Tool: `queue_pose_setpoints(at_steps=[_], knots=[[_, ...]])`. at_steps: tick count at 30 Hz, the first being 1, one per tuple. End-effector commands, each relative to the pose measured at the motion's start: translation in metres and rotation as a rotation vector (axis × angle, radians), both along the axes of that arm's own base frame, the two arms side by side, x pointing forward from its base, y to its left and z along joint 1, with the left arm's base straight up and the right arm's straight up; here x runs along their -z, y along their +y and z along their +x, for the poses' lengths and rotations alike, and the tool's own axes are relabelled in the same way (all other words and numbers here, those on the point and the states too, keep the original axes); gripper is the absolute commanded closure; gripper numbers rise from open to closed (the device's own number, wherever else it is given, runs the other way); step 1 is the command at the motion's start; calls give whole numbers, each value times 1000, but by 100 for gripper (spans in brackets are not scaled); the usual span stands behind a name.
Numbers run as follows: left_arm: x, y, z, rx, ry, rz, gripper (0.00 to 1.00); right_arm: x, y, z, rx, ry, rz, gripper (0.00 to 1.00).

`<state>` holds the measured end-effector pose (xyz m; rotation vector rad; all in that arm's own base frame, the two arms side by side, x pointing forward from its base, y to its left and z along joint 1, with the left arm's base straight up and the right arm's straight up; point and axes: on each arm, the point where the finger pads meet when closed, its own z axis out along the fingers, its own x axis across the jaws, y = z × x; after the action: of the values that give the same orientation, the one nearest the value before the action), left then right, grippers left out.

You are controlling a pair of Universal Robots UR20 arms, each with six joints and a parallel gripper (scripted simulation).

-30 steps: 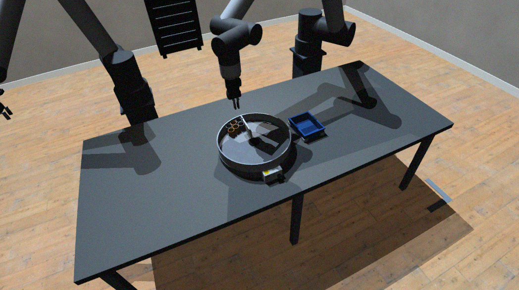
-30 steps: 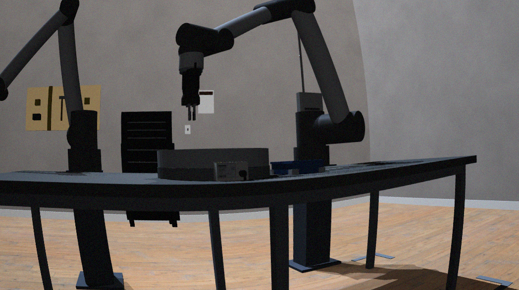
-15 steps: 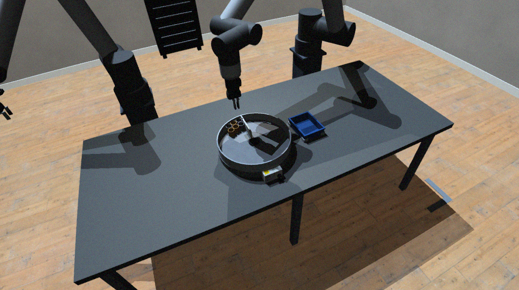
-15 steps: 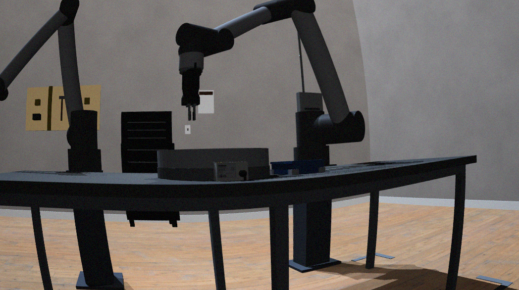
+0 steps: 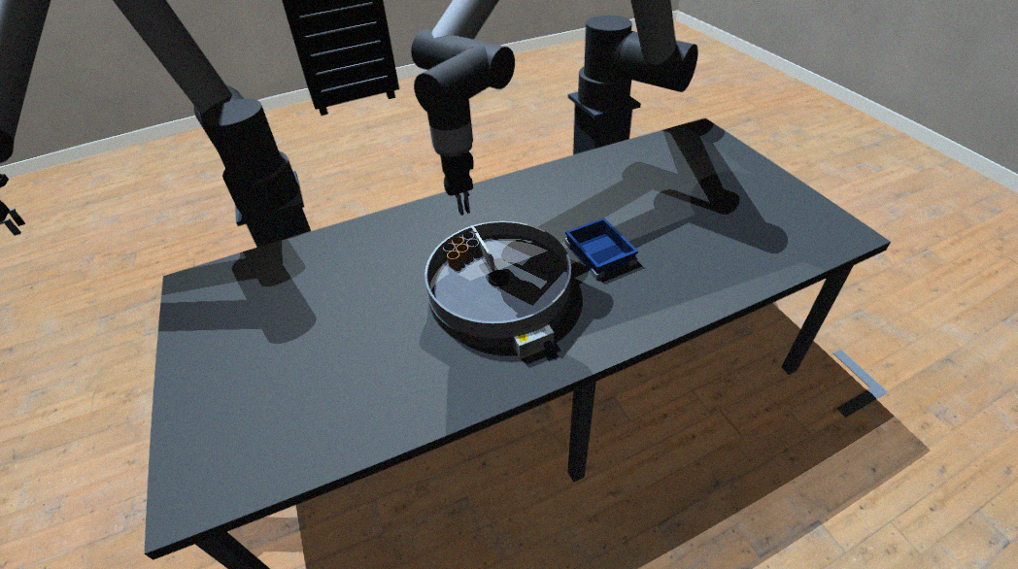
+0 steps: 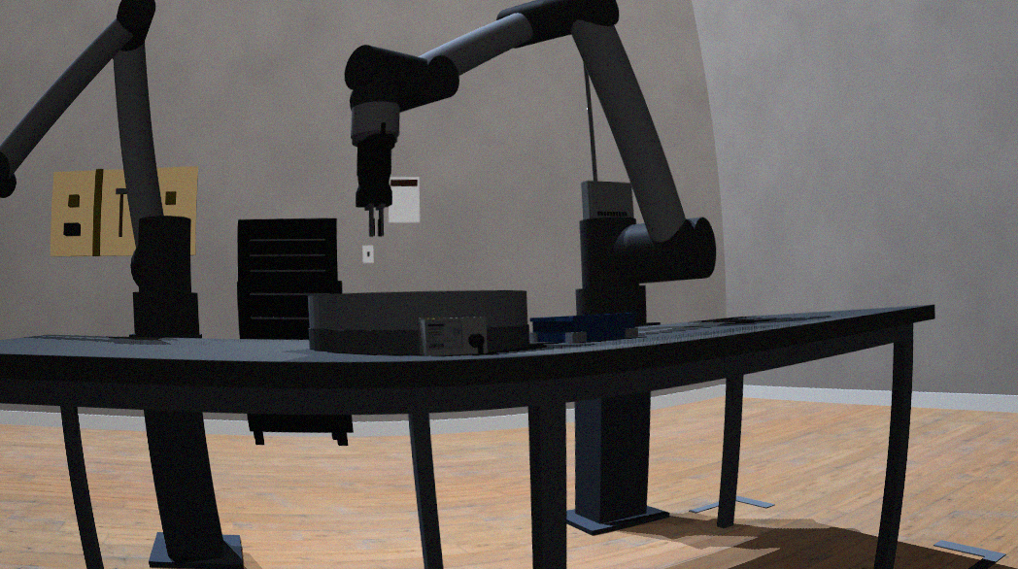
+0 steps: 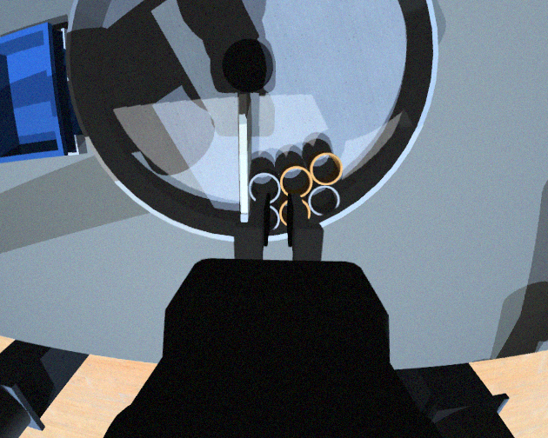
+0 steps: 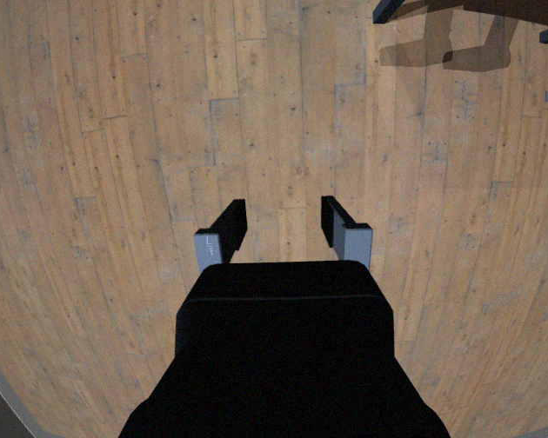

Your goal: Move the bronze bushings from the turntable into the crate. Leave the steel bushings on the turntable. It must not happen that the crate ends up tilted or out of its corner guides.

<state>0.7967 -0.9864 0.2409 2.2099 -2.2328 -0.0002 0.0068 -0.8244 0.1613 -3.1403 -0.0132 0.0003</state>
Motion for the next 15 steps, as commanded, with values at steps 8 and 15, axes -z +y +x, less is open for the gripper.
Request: queue_pose_setpoints(at_steps=[8,15], knots=[[-1,0,0,0,-1,-1,64,-1,-1,0,0,0,-1,0],[50,-38,6,0,-1,-1,64,-1,-1,0,0,0,-1,0]])
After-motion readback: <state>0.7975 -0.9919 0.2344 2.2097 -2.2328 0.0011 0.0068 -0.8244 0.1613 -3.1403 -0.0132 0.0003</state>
